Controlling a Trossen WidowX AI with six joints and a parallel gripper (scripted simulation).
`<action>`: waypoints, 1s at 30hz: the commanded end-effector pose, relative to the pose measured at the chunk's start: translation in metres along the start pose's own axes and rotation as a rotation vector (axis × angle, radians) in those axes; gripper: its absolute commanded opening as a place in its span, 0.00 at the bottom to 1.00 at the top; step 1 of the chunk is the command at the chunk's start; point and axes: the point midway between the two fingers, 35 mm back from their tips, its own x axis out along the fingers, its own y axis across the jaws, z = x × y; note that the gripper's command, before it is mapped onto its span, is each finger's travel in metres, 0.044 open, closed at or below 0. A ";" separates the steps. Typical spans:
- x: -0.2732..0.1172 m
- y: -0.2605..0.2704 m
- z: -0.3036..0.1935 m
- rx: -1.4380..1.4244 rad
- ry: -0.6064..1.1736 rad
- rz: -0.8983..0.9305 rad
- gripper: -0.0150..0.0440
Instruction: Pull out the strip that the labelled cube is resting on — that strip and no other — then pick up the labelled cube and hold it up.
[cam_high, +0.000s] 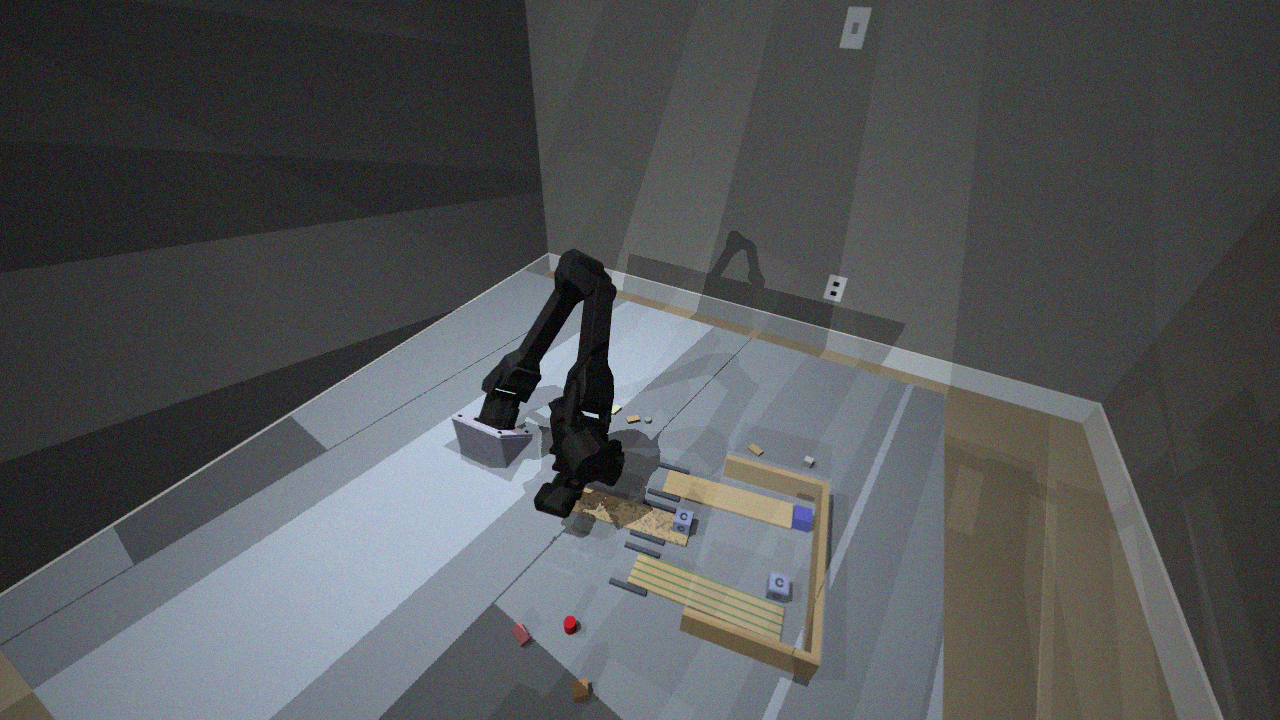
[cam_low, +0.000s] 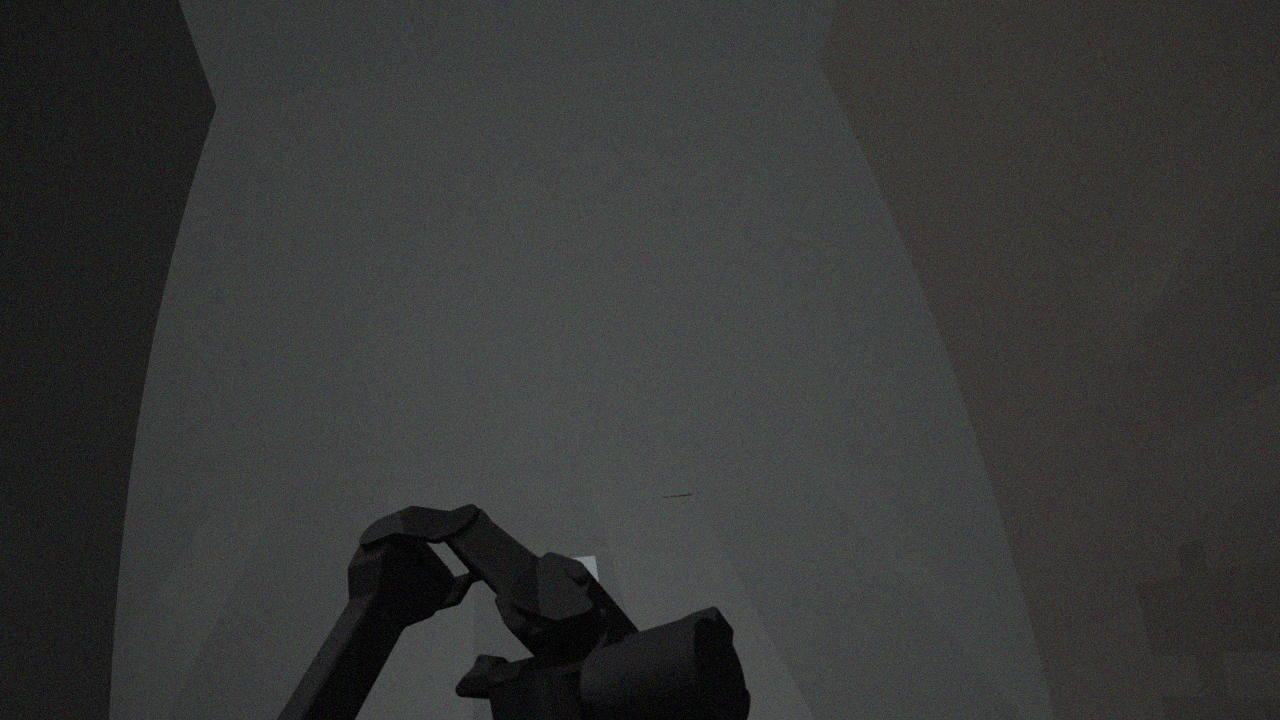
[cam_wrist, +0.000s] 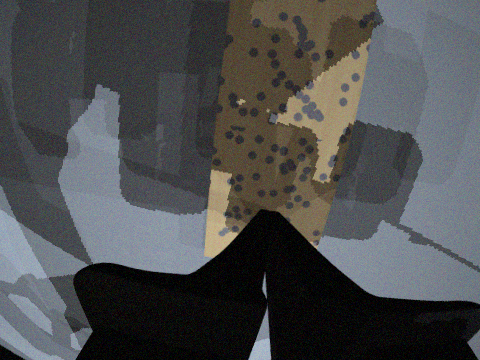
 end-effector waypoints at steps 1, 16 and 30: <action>0.006 0.004 -0.010 0.009 0.033 0.009 0.25; -0.043 -0.001 0.003 0.009 0.034 0.006 0.25; -0.046 0.001 0.059 -0.018 0.031 0.007 0.83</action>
